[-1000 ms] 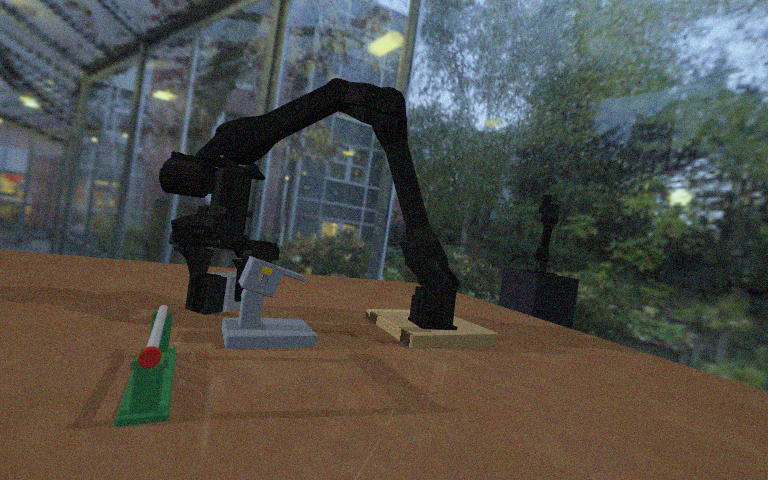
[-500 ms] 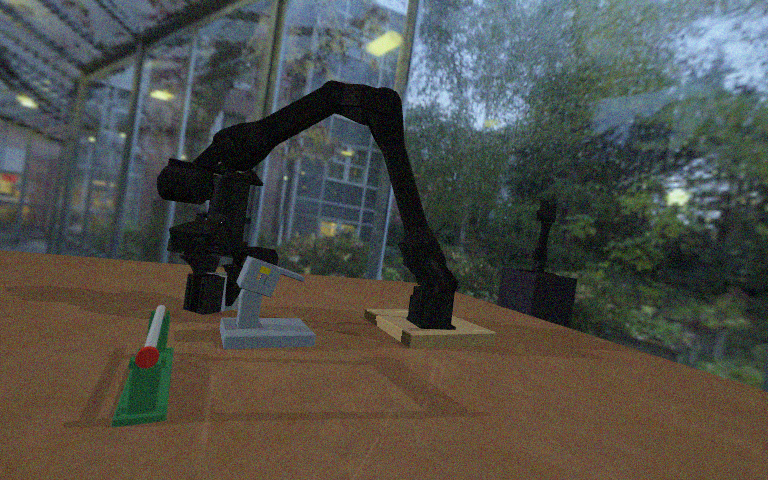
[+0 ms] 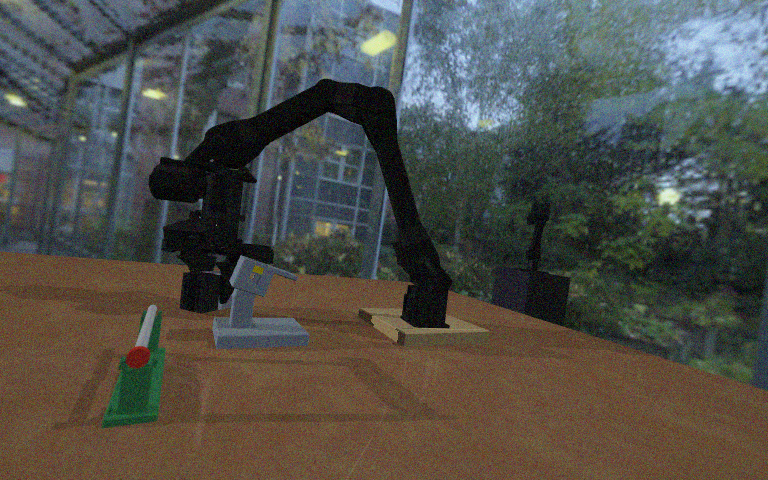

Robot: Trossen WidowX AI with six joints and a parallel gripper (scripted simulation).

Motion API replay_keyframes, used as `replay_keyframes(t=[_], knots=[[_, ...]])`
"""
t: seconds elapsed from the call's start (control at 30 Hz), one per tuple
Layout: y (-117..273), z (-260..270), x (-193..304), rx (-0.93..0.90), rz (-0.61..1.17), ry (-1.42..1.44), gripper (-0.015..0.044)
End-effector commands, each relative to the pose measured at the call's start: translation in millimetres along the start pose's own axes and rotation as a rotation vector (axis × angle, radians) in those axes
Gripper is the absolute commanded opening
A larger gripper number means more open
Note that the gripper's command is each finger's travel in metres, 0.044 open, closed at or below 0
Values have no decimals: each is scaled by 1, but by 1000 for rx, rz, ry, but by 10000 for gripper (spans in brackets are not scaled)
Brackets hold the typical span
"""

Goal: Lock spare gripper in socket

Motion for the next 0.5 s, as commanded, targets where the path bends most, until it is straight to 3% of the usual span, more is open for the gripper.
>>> replay_keyframes(t=[0.0,0.2,0.47], knots=[[19,-3,-1,21,-7,3,0],[45,-1,0,21,-7,3,0],[39,0,1,14,-4,87,0]])
Point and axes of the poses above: the point midway between the two fingers, 35 mm back from their tips, its own y axis back along the fingers, its own z axis across the jaws, x = y × z, the point moved 7 cm from there along y, back along the fingers, and after that the axes turned 7 degrees about y, right-handed, at the moved point
